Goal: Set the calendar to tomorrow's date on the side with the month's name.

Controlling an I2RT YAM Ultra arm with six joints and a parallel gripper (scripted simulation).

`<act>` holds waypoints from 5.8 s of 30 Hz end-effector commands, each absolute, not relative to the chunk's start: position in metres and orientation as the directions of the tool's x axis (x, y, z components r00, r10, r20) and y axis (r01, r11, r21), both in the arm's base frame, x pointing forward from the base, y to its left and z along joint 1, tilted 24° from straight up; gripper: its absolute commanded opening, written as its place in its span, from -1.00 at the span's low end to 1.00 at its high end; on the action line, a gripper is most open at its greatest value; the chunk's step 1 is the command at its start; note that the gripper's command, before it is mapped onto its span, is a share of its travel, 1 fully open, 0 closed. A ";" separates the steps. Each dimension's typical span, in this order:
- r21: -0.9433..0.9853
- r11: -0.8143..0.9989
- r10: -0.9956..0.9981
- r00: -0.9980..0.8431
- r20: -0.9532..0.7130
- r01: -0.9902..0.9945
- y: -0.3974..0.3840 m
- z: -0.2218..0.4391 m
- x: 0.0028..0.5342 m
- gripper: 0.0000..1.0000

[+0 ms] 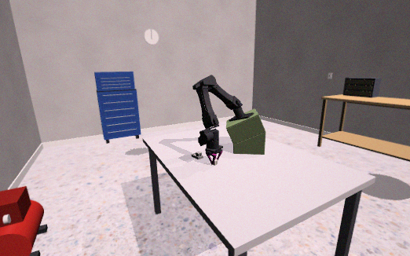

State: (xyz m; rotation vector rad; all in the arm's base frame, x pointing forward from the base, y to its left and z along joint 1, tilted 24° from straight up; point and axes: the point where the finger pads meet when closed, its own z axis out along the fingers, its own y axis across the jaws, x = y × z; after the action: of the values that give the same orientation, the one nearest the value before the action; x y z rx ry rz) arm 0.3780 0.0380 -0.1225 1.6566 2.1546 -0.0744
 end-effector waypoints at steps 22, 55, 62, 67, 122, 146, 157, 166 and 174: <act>0.217 0.291 0.912 -0.202 -0.357 0.932 0.040 -0.120 0.381 -0.11; 0.217 0.291 0.912 -0.202 -0.357 0.932 0.040 -0.120 0.381 -0.49; 0.217 0.291 0.912 -0.202 -0.357 0.932 0.040 -0.120 0.381 -0.49; 0.217 0.291 0.912 -0.202 -0.357 0.932 0.042 -0.111 0.378 -0.49; -0.106 0.859 0.423 -0.811 -0.404 0.500 0.042 -0.019 0.356 -0.49; -0.304 0.953 -0.095 -0.953 -0.288 -0.003 0.024 -0.011 0.357 -0.49; -0.304 0.953 -0.095 -0.953 -0.288 -0.003 0.024 -0.012 0.357 -0.49; -0.304 0.953 -0.095 -0.953 -0.288 -0.003 0.021 -0.022 0.361 -0.49; -0.305 0.952 -0.095 -0.953 -0.287 -0.003 0.010 -0.053 0.371 -0.49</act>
State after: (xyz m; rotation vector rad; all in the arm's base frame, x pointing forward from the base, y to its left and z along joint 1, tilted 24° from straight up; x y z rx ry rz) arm 0.3608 0.0087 -0.0490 -0.0588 2.8365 -0.4510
